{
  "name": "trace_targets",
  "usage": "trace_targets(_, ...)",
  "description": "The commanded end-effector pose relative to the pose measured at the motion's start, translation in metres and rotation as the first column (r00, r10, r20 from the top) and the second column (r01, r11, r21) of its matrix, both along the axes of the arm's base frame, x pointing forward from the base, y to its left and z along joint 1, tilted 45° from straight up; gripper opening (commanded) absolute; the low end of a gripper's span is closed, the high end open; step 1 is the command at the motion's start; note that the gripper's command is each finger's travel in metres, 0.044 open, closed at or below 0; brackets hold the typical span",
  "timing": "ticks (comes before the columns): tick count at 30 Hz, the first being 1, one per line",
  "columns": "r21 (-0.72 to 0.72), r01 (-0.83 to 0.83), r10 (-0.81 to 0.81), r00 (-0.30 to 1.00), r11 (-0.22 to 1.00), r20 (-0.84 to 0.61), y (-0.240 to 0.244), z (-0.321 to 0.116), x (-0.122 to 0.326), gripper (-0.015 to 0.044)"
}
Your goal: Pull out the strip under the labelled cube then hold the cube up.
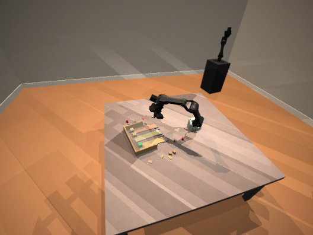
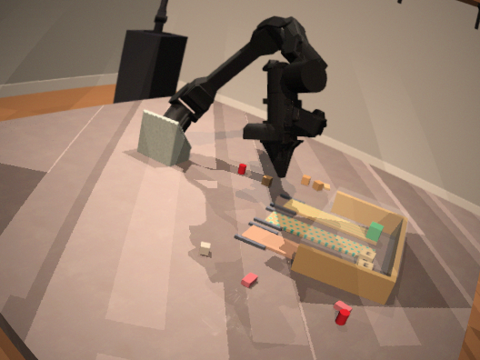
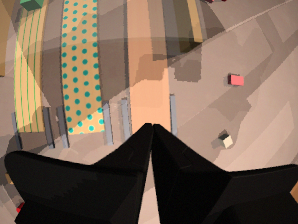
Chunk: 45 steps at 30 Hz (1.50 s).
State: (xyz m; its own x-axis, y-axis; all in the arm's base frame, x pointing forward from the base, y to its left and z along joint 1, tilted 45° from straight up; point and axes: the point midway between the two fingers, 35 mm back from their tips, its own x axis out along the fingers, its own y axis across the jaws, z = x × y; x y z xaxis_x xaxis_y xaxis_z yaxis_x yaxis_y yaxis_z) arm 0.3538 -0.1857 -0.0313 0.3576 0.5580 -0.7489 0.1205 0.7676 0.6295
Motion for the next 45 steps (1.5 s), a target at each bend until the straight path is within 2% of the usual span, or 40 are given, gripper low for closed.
trace_targets(1,0.03,-0.124,0.126,0.991,0.992,-0.051,0.003,-0.021,0.004,0.0)
trace_targets(8,0.115,-0.302,0.314,0.944,0.946,-0.1,0.016,-0.051,0.006,0.0)
trace_targets(45,0.116,-0.302,0.314,0.944,0.946,-0.099,0.053,-0.088,0.013,0.0)
